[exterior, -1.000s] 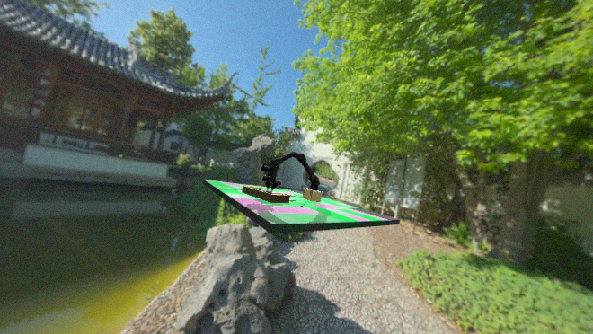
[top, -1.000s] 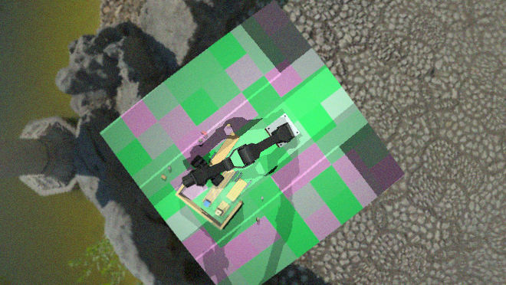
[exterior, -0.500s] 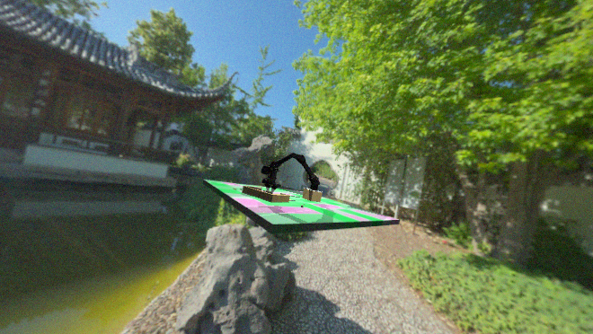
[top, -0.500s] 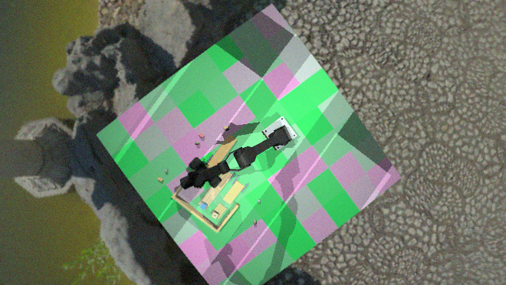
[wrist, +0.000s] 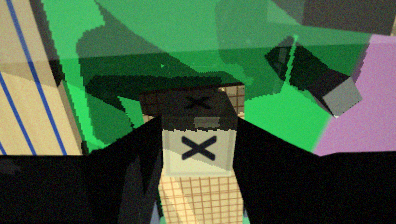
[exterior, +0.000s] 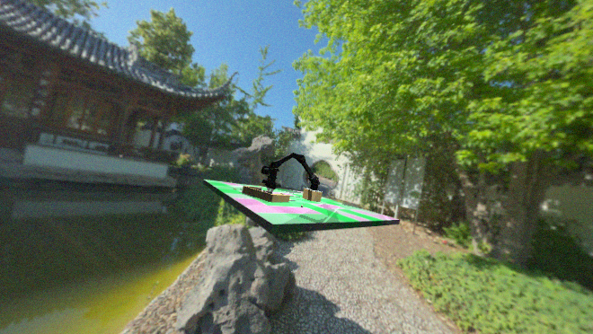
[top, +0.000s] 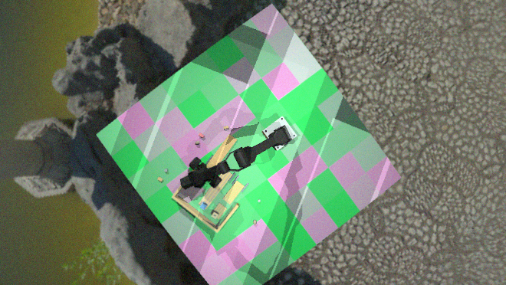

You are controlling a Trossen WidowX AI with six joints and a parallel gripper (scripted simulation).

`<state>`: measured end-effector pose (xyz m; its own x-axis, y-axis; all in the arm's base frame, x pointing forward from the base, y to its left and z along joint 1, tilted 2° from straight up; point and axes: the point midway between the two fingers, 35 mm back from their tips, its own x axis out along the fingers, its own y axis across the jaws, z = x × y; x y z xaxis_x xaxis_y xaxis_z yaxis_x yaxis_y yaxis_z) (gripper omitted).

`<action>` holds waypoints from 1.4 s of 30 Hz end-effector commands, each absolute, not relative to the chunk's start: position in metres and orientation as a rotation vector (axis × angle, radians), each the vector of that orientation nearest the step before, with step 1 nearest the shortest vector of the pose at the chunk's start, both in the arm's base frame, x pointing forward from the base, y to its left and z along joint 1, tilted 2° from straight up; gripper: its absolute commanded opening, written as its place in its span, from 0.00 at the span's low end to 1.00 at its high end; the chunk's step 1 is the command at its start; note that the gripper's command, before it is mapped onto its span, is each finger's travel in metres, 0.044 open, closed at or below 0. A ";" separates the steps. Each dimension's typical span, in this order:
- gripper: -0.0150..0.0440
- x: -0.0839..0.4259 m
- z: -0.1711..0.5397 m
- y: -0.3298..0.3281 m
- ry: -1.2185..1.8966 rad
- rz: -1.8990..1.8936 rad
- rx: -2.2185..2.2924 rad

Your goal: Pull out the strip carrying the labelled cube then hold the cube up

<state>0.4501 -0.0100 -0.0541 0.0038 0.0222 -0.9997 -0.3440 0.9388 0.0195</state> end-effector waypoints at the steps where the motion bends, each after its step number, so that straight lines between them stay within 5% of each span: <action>1: 0.25 0.444 -0.048 -0.010 1.545 0.291 -0.258; 42: 0.25 0.317 -0.013 -0.008 1.557 0.291 -0.251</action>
<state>0.3261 -0.0083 -0.0147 -0.0151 0.0228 -0.9996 -0.3379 0.9408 0.0266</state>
